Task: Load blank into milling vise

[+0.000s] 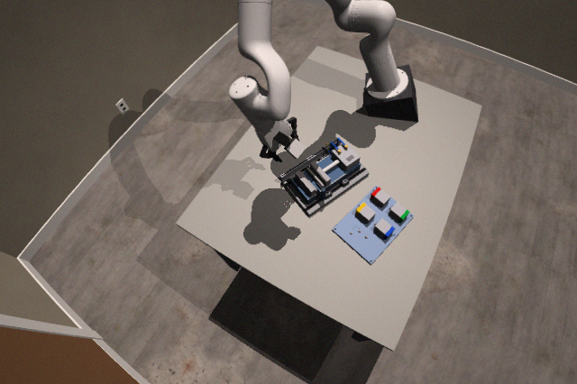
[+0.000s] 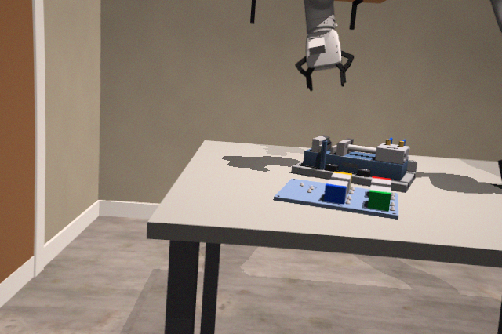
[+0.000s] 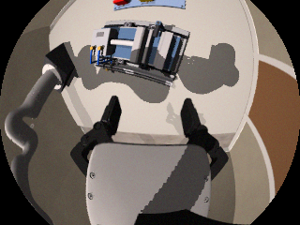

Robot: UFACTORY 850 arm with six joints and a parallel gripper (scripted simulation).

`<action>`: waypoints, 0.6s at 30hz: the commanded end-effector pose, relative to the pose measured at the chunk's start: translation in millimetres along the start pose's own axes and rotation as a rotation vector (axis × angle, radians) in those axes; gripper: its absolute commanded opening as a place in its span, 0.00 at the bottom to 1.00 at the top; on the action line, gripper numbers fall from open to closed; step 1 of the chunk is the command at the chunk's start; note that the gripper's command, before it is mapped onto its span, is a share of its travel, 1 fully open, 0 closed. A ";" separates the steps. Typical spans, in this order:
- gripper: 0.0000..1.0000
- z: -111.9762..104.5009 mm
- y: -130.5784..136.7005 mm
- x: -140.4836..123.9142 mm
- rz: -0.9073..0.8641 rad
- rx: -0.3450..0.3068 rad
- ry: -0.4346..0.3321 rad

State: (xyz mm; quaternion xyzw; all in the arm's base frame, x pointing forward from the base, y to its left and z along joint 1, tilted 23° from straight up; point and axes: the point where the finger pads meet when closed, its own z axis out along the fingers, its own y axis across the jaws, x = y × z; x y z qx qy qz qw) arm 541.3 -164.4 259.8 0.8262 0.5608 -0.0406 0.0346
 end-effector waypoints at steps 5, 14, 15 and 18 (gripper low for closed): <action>1.00 0.9 -7.9 23.7 0.021 -0.108 -0.106; 1.00 1.8 -11.7 34.1 0.031 -0.156 -0.155; 1.00 1.8 -11.7 34.1 0.031 -0.156 -0.155; 1.00 2.5 -15.7 46.9 0.028 -0.167 -0.157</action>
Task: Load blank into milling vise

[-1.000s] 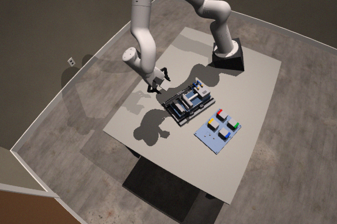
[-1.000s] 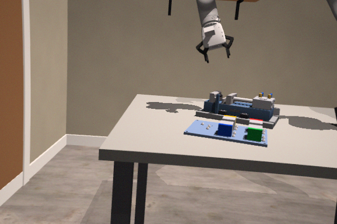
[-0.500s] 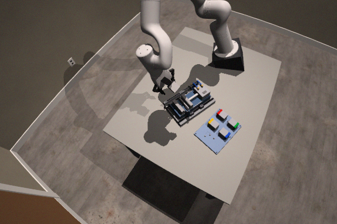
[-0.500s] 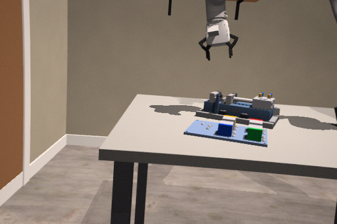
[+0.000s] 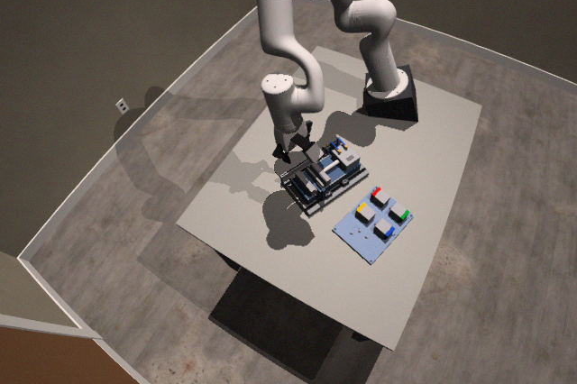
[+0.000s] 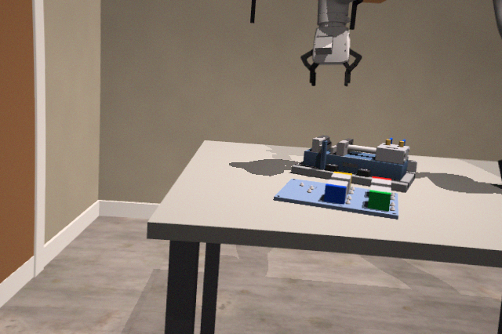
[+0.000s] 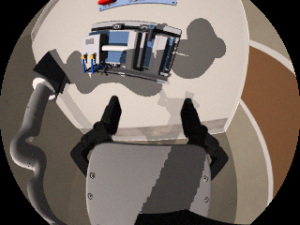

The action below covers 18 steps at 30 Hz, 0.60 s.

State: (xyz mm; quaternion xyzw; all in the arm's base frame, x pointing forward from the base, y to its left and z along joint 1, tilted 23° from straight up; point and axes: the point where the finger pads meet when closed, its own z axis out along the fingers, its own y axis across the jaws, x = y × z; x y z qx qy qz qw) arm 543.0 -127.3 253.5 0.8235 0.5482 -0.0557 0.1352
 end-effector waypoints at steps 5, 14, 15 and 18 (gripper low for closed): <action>1.00 -4.5 -12.1 33.1 0.014 -0.058 -0.065; 1.00 -5.4 -15.6 41.9 0.019 -0.074 -0.083; 1.00 -5.9 -16.6 45.1 0.016 -0.069 -0.075; 1.00 -7.4 -22.1 59.0 0.017 -0.070 -0.078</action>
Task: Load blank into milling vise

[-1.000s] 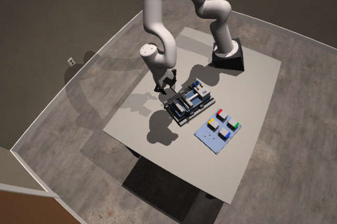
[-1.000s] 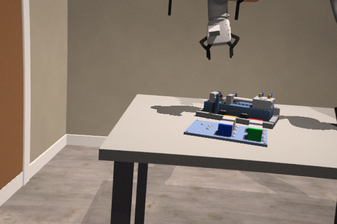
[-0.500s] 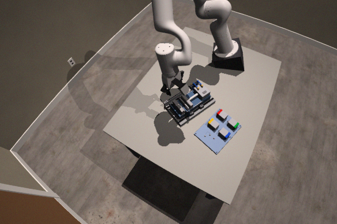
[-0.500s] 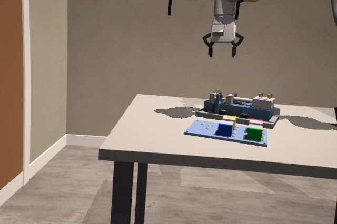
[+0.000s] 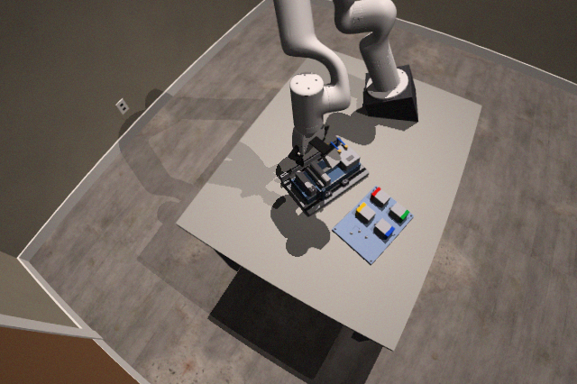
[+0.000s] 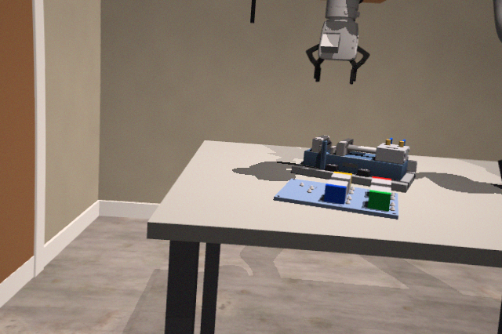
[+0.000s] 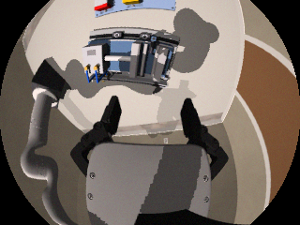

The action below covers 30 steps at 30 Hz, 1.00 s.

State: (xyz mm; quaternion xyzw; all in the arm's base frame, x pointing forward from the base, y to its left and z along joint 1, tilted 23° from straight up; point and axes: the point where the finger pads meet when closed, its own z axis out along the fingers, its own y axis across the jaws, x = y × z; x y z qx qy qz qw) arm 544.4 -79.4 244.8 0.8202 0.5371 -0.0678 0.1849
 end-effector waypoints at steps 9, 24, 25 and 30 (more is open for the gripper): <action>1.00 -9.6 -15.7 40.8 0.002 -0.006 -0.005; 1.00 -19.1 -33.6 84.8 0.002 -0.006 -0.005; 1.00 -19.1 -33.6 84.8 0.002 -0.006 -0.005; 1.00 -19.1 -33.6 84.8 0.002 -0.006 -0.005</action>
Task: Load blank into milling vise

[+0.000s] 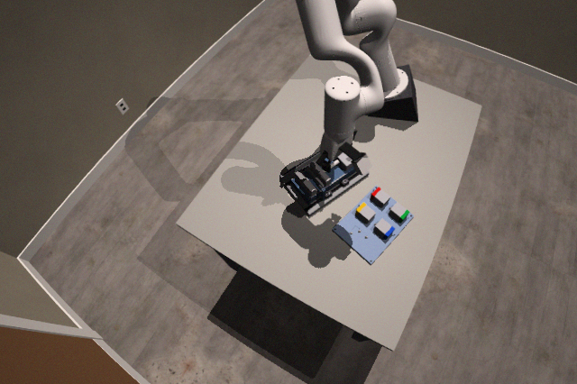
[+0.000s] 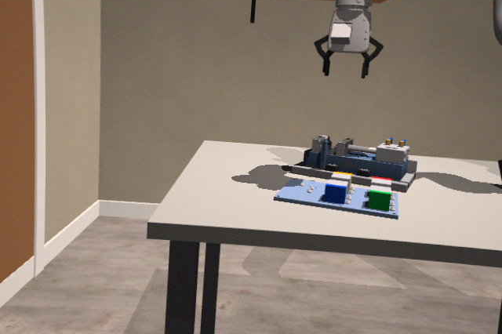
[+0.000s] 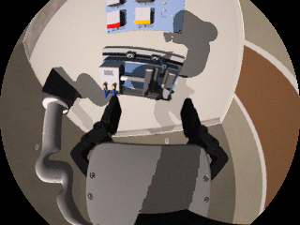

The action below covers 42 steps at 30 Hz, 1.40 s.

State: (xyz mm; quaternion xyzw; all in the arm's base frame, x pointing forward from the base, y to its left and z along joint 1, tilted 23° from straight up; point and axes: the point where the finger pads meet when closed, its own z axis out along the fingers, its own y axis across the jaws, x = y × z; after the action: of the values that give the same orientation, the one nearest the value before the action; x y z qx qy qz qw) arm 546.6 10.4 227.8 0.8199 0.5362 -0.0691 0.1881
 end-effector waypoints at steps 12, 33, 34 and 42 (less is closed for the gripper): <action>1.00 -11.1 -17.6 45.7 0.001 -0.002 0.001; 1.00 -21.0 -35.5 89.6 0.001 -0.001 0.001; 1.00 -21.0 -35.5 89.6 0.001 -0.001 0.001; 1.00 -28.9 -49.7 124.5 0.001 -0.001 0.001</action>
State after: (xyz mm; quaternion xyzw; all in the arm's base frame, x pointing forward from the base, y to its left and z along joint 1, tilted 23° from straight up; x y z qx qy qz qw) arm 549.4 126.2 206.2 0.8200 0.5362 -0.0689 0.1881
